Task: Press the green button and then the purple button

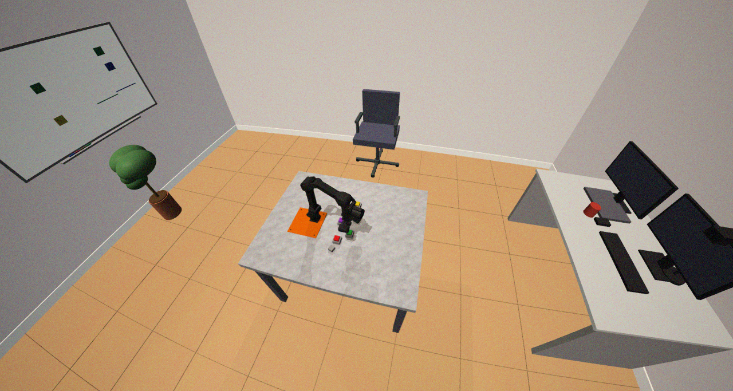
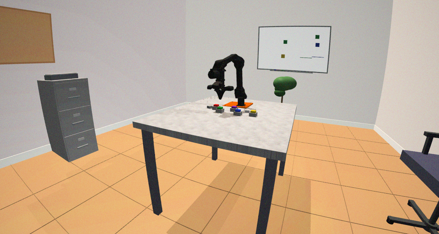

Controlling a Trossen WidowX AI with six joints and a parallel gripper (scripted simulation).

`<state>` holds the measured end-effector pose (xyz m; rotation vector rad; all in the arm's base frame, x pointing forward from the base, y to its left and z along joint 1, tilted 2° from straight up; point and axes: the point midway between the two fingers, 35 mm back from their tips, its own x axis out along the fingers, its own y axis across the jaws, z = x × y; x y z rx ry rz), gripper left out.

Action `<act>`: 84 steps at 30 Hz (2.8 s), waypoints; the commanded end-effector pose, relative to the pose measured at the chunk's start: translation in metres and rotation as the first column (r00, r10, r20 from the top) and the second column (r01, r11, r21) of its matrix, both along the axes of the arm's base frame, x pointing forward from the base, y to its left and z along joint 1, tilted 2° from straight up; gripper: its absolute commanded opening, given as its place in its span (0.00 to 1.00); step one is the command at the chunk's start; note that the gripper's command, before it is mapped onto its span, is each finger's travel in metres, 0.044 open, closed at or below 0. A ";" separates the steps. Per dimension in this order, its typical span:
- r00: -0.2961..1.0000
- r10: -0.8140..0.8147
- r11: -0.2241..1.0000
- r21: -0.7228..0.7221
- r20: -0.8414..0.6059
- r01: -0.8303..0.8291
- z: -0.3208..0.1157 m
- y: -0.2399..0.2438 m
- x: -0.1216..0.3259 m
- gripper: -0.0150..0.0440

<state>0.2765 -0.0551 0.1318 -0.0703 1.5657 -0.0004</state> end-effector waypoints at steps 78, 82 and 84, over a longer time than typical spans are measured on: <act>1.000 -0.003 1.000 0.008 0.016 0.002 -0.037 0.077 -0.082 0.29; 1.000 0.003 1.000 0.009 0.018 -0.003 -0.035 0.081 -0.079 0.38; 1.000 0.021 1.000 0.015 0.022 -0.021 -0.031 0.093 -0.073 0.47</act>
